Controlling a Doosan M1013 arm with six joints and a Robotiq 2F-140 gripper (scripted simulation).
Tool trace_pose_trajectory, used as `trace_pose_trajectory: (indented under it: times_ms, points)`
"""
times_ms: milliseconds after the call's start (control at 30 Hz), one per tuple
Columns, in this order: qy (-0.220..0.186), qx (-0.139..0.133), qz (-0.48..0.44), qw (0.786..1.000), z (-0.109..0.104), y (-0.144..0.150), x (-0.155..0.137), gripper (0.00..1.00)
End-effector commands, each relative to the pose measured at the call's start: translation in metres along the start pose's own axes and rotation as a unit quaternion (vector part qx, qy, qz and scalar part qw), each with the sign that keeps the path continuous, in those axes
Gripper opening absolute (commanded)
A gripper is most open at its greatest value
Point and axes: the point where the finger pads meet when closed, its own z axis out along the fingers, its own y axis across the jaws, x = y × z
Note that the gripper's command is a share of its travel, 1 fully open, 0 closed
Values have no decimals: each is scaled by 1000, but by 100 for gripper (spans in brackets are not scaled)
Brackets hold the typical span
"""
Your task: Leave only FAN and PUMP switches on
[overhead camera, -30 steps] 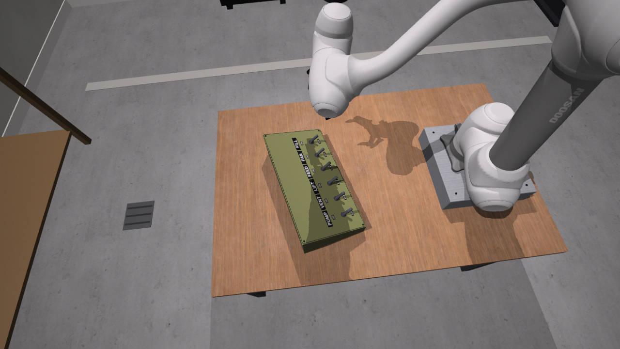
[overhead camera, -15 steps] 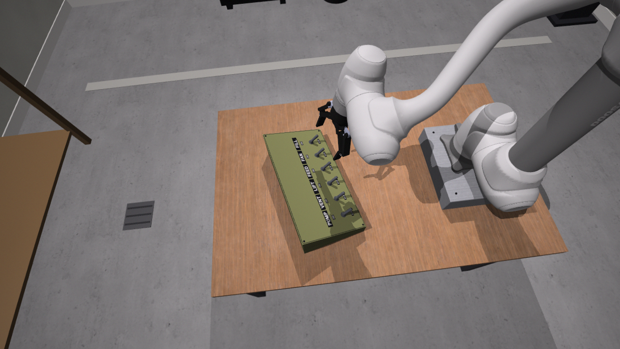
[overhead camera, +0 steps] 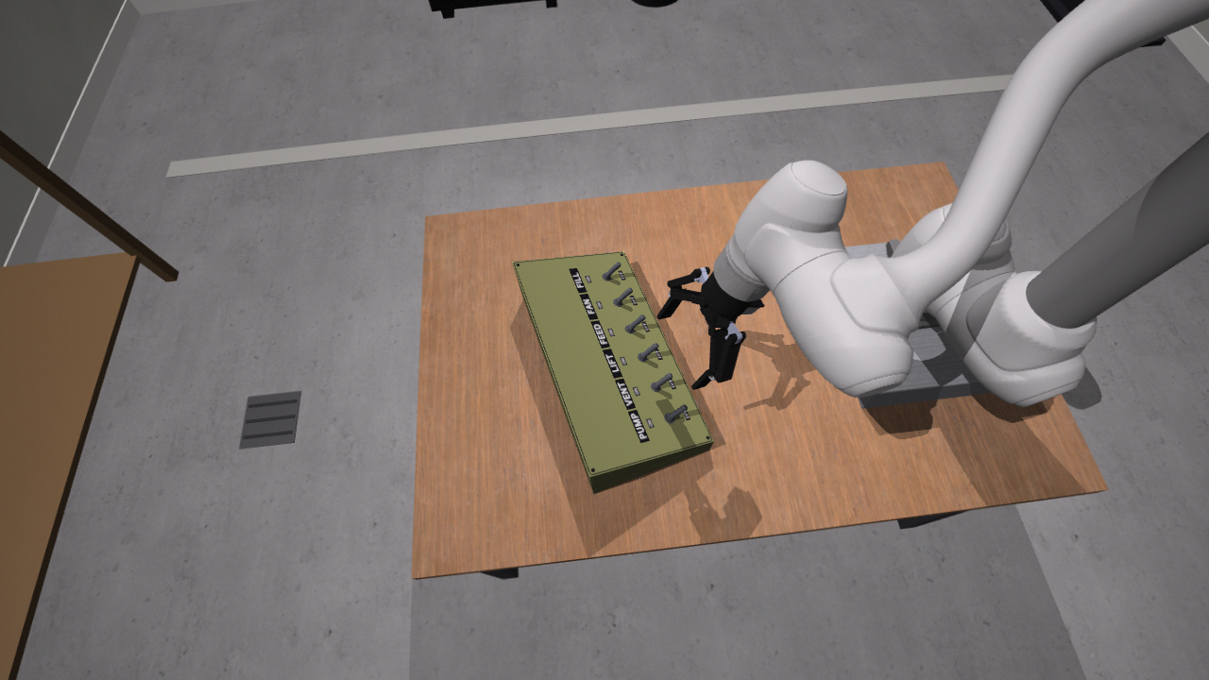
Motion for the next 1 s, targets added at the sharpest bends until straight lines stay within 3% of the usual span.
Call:
trace_pose_trajectory:
  times_ms: [0, 167, 300, 333, 967]
  points:
    - [-16, -12, 11, 1000, -1, 41, 9, 100]
    - [-24, -23, 17, 999, -2, 65, 18, 100]
    - [-25, -24, 18, 999, -2, 68, 19, 100]
    - [-25, -24, 18, 999, -2, 68, 19, 50]
    - [-25, -24, 18, 999, -2, 68, 19, 50]
